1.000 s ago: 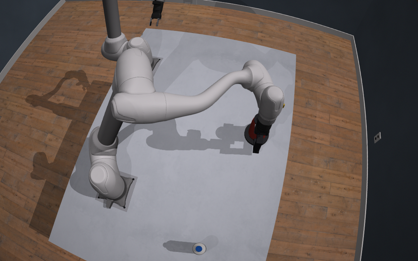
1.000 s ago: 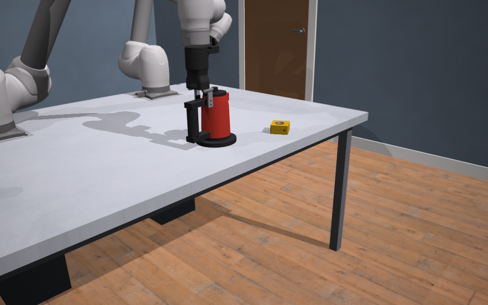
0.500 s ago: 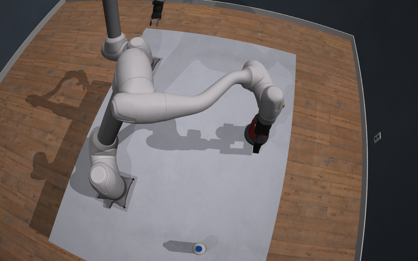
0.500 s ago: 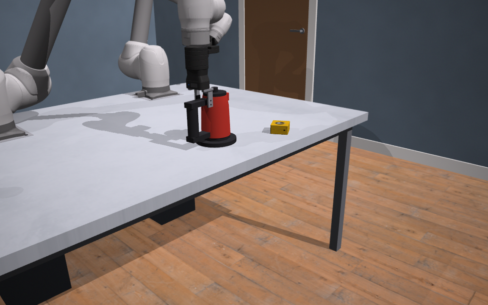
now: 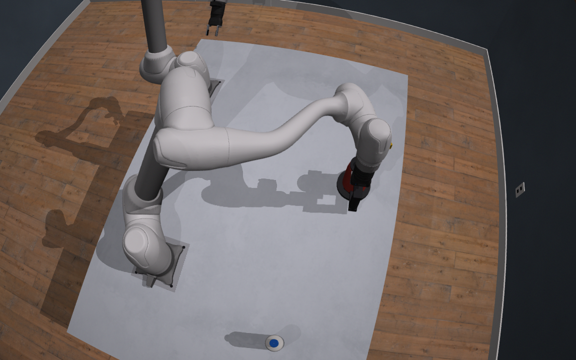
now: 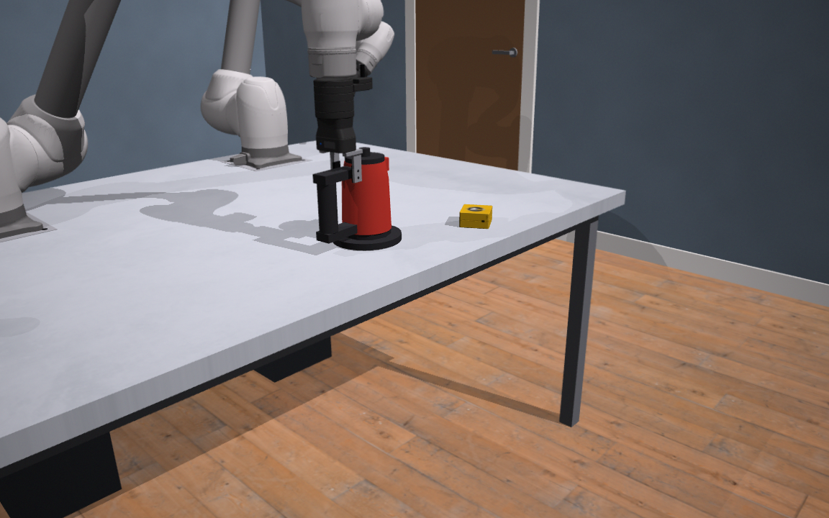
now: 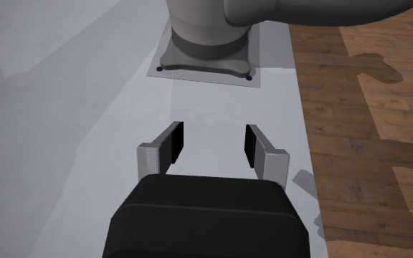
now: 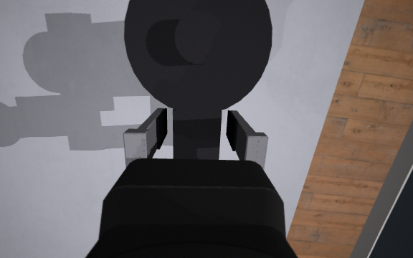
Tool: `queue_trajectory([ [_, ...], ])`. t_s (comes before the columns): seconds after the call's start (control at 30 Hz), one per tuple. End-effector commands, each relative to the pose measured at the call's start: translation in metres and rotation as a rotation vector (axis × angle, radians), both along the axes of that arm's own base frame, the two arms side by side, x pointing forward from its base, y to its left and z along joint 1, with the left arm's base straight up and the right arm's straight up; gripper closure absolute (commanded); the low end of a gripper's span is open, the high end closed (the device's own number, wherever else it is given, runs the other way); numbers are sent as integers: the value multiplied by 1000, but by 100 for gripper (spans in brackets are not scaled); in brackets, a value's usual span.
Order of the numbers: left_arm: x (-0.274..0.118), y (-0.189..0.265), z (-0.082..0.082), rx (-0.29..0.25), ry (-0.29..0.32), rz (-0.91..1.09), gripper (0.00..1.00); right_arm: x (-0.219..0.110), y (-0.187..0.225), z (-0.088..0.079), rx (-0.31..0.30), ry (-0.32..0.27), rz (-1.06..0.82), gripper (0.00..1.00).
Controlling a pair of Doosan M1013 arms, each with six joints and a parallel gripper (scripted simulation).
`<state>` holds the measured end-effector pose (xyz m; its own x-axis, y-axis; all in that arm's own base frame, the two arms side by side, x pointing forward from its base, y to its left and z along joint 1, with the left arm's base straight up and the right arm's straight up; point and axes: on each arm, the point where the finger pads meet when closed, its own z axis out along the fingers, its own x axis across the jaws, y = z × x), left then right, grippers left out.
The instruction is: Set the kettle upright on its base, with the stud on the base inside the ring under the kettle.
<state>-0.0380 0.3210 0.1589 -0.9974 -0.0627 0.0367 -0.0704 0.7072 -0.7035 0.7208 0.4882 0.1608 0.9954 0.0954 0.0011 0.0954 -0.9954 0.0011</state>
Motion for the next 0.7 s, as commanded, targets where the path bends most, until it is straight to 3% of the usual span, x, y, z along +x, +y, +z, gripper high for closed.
queue_trajectory([
  [0.0,-2,1,0,-4,1,-4,0,-1,3,-3,4,1,-1,0],
  [0.2,-2,1,0,-4,1,-4,0,-1,3,0,3,1,-1,0],
  [0.33,-2,1,0,-4,1,-4,0,-1,3,16,5,-1,-1,0],
  [0.47,-2,1,0,-4,1,-4,0,-1,3,42,5,-1,-1,0],
  [0.67,-2,1,0,-4,1,-4,0,-1,3,96,5,-1,-1,0],
])
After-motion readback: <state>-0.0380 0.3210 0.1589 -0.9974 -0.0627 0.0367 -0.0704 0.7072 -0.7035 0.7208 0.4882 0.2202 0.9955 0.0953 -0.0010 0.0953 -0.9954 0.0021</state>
